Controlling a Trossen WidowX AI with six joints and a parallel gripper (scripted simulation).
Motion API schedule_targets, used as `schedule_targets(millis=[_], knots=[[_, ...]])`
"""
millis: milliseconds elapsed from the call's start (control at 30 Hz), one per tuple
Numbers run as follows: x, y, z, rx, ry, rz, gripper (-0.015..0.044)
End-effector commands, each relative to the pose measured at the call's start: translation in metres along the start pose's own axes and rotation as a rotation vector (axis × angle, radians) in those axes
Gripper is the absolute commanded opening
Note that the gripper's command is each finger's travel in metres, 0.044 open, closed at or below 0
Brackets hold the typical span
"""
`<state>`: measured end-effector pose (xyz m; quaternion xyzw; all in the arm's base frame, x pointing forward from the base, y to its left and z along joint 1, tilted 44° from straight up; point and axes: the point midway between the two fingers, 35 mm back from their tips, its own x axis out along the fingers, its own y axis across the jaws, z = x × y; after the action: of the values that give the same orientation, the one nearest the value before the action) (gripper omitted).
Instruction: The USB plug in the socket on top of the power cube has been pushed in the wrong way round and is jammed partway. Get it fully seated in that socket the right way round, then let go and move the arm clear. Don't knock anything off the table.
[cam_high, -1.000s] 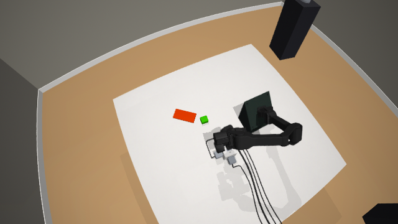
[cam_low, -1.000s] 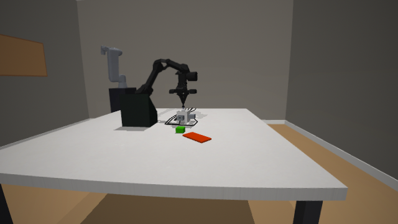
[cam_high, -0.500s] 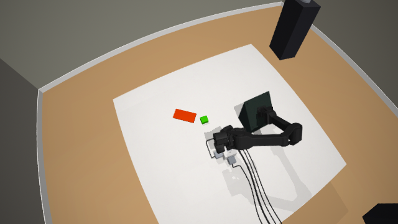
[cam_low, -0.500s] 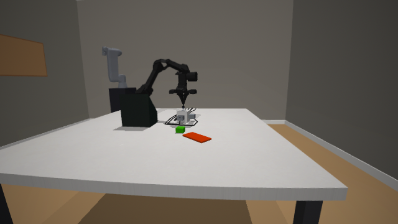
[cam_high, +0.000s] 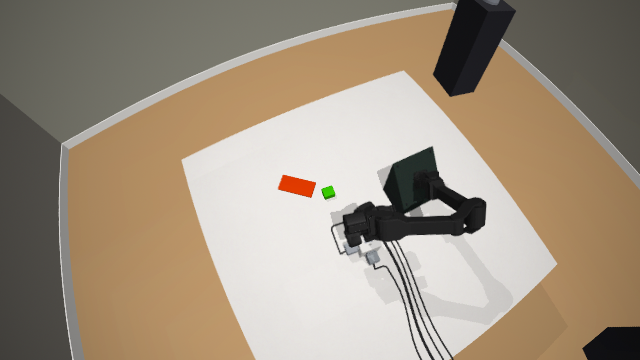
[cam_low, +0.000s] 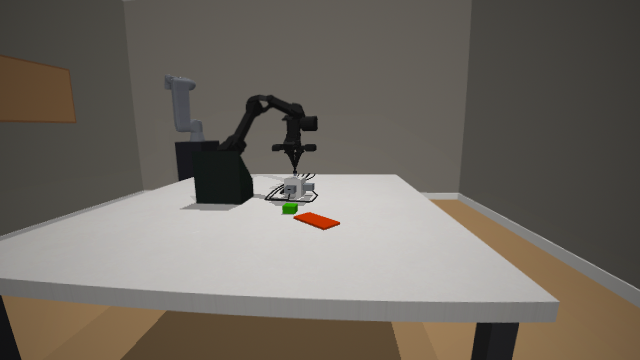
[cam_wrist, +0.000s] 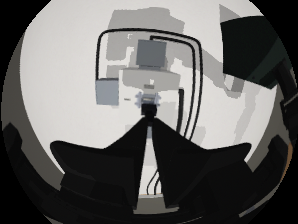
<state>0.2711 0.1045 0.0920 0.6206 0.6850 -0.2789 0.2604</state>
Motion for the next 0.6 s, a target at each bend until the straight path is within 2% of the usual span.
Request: schedule_targets(millis=[0, 567], knots=[[0.0011, 0.0001, -0.0002, -0.004, 0.006, -0.001, 0.0000], [0.0032, 0.0001, -0.0002, -0.004, 0.006, -0.001, 0.0000]])
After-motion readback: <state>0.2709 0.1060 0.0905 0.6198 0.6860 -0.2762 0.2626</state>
